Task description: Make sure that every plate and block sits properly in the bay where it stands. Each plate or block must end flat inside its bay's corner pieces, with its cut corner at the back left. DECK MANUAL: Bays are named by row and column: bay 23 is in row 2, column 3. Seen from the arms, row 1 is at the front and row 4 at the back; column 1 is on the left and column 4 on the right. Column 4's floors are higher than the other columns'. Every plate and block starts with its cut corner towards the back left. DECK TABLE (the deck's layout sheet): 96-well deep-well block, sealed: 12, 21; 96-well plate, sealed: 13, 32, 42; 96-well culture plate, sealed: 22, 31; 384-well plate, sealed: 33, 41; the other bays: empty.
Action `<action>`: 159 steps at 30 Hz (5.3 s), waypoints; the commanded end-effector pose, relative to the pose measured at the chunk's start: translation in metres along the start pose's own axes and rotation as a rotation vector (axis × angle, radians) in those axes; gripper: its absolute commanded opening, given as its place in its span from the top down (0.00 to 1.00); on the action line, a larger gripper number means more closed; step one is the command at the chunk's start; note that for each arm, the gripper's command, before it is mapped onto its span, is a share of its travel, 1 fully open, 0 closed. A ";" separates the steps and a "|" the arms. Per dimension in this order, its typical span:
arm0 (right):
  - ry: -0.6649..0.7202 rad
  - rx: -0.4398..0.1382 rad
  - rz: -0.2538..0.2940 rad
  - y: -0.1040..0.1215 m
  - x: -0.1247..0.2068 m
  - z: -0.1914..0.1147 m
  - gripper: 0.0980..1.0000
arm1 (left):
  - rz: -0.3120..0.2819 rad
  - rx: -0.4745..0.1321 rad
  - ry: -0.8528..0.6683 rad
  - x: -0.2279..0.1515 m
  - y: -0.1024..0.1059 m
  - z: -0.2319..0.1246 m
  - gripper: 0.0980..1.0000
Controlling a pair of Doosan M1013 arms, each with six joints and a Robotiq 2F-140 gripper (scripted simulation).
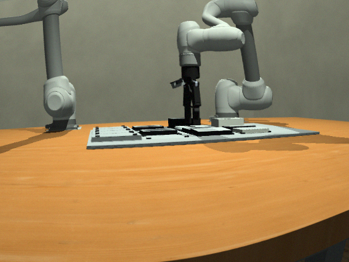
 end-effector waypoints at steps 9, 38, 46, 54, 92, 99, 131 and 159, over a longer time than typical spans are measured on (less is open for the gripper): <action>0.000 0.001 0.001 -0.001 0.000 0.000 0.00 | 0.002 0.000 0.000 0.000 0.013 0.000 0.34; 0.000 0.001 0.001 -0.001 0.000 0.000 0.00 | 0.002 0.000 0.000 0.000 0.015 0.000 0.40; 0.000 0.001 0.001 -0.001 0.000 0.000 0.00 | 0.002 0.000 0.000 0.000 0.015 0.000 0.42; 0.000 0.001 0.001 -0.001 0.000 0.000 0.00 | 0.002 0.000 0.000 0.000 0.015 0.000 0.43; 0.000 0.001 0.001 -0.001 0.000 0.000 0.00 | 0.002 0.000 0.000 0.000 0.015 0.000 0.45; 0.000 0.001 0.001 -0.001 0.000 0.000 0.00 | 0.002 0.000 0.000 0.000 0.015 0.000 0.46; 0.000 0.001 0.001 -0.001 0.000 0.000 0.00 | 0.002 0.000 0.000 0.000 0.015 0.000 1.00; 0.000 0.001 0.001 -0.001 0.000 0.000 0.00 | 0.002 0.000 0.000 0.000 0.010 0.000 1.00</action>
Point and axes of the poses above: on each arm, the point where the finger pads meet when closed, its own y axis out along the fingers, its own x axis across the jaws, z = x × y, the point moved 6 cm from there along -y, back along the fingers, and after that the axes turned 11 degrees about y, right-handed, at the moved point
